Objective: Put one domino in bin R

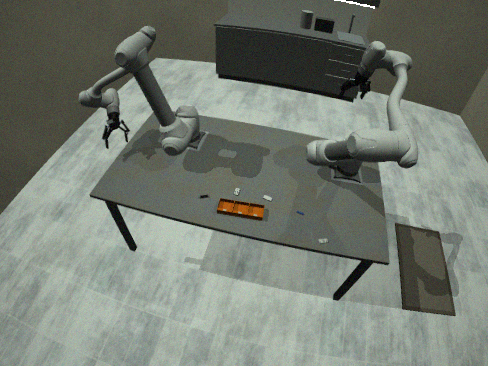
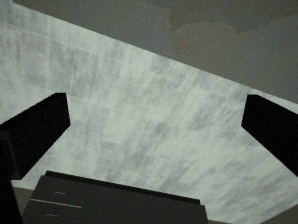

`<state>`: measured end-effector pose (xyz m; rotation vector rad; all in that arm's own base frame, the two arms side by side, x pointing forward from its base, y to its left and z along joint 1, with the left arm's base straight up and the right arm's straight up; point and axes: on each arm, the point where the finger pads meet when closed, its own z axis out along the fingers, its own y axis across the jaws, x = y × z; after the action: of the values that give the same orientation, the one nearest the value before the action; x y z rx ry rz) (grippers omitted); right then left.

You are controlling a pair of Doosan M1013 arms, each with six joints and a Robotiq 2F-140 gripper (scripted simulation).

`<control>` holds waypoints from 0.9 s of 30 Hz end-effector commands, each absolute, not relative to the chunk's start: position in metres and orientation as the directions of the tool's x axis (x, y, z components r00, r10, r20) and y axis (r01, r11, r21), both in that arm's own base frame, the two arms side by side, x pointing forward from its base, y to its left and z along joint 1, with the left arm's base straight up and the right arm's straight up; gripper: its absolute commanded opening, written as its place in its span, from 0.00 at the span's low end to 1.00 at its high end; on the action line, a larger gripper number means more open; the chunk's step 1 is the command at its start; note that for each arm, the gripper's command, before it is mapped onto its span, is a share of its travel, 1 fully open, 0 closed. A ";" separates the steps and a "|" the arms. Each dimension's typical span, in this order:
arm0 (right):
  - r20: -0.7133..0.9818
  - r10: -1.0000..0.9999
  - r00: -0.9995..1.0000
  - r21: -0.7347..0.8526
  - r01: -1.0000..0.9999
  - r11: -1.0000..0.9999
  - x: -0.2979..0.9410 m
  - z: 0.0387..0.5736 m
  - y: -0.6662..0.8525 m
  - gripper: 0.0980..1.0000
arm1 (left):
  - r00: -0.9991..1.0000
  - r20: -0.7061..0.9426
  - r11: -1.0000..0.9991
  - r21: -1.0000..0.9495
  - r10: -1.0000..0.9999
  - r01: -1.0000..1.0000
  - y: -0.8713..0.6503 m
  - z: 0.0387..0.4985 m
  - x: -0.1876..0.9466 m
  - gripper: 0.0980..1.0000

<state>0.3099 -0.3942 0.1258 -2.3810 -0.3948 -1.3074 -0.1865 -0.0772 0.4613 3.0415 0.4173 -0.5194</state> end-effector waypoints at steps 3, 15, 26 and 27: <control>0.850 0.057 0.524 -0.202 0.424 -0.883 0.310 0.126 -0.395 1.00 | 0.910 -0.330 -0.966 -0.018 0.250 0.259 -0.076 0.462 -0.187 1.00; 0.850 0.057 0.524 -0.202 0.424 -0.883 0.310 0.126 -0.395 1.00 | 0.911 -0.330 -0.967 -0.018 0.247 0.256 -0.075 0.462 -0.188 1.00; 0.850 0.057 0.524 -0.202 0.424 -0.883 0.310 0.143 -0.395 1.00 | 0.911 -0.330 -0.967 -0.018 0.247 0.256 -0.075 0.462 -0.188 1.00; 0.850 0.057 0.524 -0.202 0.424 -0.883 0.310 0.143 -0.395 1.00 | 0.911 -0.330 -0.967 -0.018 0.247 0.256 -0.075 0.462 -0.188 1.00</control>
<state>0.3101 -0.3945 0.1410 -2.3819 -0.3958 -1.3086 -0.1873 -0.0751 0.4613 3.0453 0.4010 -0.5199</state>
